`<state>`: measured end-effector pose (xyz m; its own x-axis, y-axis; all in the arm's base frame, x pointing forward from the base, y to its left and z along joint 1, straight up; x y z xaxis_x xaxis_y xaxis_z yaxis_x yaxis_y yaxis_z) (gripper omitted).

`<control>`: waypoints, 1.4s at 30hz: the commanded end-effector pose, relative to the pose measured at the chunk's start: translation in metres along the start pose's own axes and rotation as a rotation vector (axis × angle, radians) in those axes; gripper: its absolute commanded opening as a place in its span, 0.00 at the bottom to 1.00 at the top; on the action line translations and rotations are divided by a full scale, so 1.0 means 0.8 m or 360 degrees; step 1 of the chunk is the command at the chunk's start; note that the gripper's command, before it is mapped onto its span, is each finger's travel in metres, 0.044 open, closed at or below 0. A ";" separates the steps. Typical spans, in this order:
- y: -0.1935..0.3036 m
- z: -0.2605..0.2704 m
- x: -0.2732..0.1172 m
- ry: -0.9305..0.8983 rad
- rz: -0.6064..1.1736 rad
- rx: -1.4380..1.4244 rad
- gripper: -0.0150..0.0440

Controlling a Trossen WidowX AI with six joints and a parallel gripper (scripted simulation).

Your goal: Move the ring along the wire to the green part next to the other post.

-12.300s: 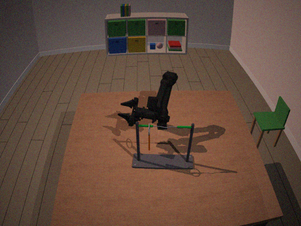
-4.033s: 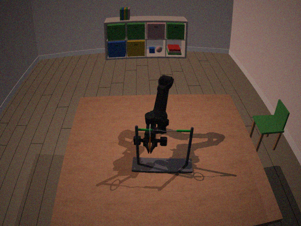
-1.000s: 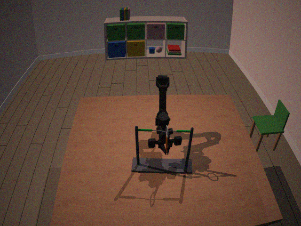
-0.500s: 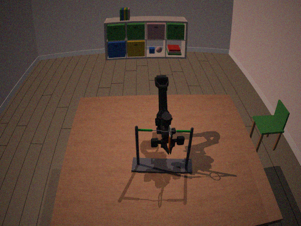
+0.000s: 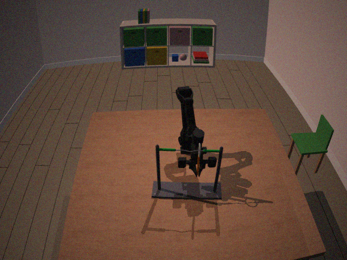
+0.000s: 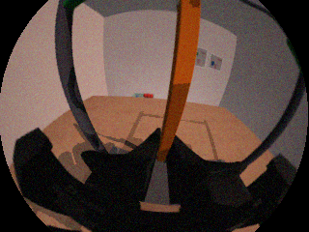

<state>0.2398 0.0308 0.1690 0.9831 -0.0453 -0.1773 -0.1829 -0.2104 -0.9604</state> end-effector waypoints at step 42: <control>-0.006 0.054 0.005 0.0060 0.0031 0.0014 0.00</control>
<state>0.2444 0.0732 0.1685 0.9799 -0.0808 -0.1821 -0.1950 -0.2013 -0.9599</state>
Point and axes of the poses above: the point midway between the two fingers, 35 mm back from their tips, its own x axis out along the fingers, its own z axis across the jaws, y = z × x, the point moved 9 cm from there along -x, back along the fingers, and after that the axes turned 13 degrees about -x, right-handed, at the moved point
